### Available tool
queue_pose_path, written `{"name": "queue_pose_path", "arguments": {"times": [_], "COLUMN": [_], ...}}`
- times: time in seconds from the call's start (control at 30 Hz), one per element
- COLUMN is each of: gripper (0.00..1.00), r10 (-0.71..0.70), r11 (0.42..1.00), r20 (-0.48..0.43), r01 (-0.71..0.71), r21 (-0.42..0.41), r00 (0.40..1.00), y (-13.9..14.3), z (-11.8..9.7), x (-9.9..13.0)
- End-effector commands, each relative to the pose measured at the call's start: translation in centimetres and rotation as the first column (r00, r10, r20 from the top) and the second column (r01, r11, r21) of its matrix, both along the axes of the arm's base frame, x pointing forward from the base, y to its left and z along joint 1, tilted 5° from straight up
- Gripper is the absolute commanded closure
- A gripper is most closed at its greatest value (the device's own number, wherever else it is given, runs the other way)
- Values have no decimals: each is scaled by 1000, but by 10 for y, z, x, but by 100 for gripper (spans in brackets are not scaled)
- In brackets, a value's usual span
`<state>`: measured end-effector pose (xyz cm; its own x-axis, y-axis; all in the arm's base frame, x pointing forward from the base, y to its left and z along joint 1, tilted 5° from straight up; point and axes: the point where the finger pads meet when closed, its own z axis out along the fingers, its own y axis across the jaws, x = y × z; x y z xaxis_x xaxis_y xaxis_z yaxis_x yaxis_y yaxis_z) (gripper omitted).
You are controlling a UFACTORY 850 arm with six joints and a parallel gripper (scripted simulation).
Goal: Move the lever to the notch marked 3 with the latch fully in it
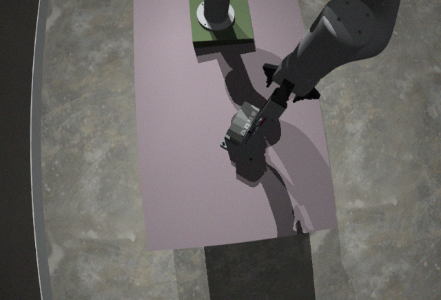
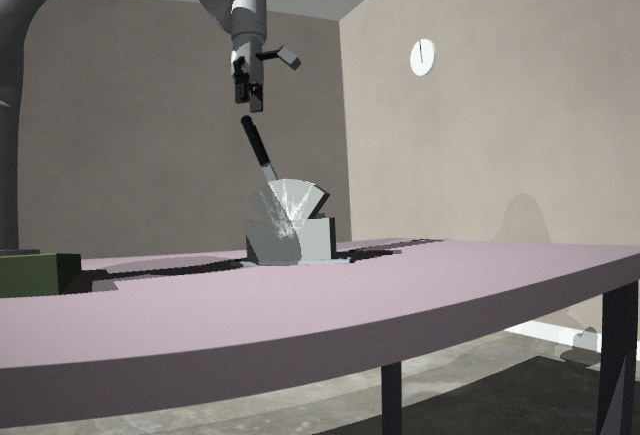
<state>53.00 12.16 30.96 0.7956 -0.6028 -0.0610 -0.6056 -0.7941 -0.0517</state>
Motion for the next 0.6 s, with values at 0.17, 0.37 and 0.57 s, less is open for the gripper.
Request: {"name": "queue_pose_path", "arguments": {"times": [0.17, 0.37, 0.57], "gripper": [0, 0, 0], "r10": [0, 0, 0], "r11": [1000, 1000, 1000], "r20": [2, 2, 2], "r01": [0, 0, 0], "r21": [0, 0, 0], "r00": [1000, 1000, 1000], "y": [0, 1, 1], "z": [-2, -8, -15], "x": [1, 1, 0]}}
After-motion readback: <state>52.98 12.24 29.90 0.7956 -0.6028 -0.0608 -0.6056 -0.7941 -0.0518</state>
